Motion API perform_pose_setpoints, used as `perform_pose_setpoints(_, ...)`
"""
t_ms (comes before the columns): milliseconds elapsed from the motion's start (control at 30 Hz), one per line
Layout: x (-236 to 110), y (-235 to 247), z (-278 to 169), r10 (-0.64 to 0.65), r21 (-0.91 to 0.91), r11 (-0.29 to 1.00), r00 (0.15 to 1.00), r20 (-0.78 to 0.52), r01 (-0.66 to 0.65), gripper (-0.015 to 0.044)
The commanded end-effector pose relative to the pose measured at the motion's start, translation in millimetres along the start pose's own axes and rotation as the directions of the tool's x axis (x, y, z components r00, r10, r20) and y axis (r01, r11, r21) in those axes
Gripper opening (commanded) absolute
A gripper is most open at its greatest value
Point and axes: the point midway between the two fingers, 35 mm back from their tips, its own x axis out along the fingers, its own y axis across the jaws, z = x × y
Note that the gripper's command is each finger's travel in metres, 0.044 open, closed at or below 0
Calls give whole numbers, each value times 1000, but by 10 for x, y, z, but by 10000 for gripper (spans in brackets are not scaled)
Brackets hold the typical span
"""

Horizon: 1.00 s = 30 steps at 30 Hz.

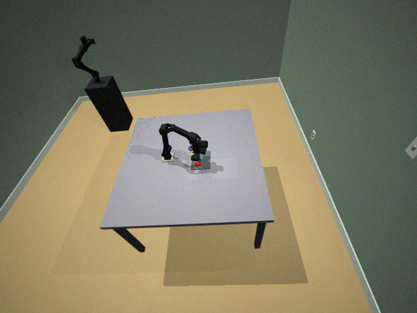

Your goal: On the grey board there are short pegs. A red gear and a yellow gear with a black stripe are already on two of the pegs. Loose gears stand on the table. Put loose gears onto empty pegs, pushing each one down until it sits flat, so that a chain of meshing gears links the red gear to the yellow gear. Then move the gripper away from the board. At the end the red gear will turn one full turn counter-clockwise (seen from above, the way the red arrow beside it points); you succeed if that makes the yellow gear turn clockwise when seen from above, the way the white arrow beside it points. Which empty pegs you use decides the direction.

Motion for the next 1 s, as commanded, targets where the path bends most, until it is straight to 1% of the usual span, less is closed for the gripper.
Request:
perform_pose_setpoints(0, 11, 6, 0, 1, -76, 997, 1000, 1, -1, 0)
perform_pose_setpoints(367, 36, -2, -9, 1, -359, 933, 1000, 1, -1, 0)
perform_pose_setpoints(433, 42, -5, -6, 1, -389, 921, 1000, 1, 0, 0)
perform_pose_setpoints(533, 51, -4, -1, 1, -386, 922, 1000, 1, 0, 0)
perform_pose_setpoints(700, 39, -3, -1, 1, -334, 943, 1000, 1, -1, 131)
perform_pose_setpoints(733, 35, -3, -1, 1, -315, 949, 1000, 1, -1, 140)
perform_pose_setpoints(867, -9, -2, 2, 1, -263, 965, 1000, 1, -1, 140)
perform_pose_setpoints(967, -139, -1, 9, 1, -229, 973, 1000, 1, -1, 140)
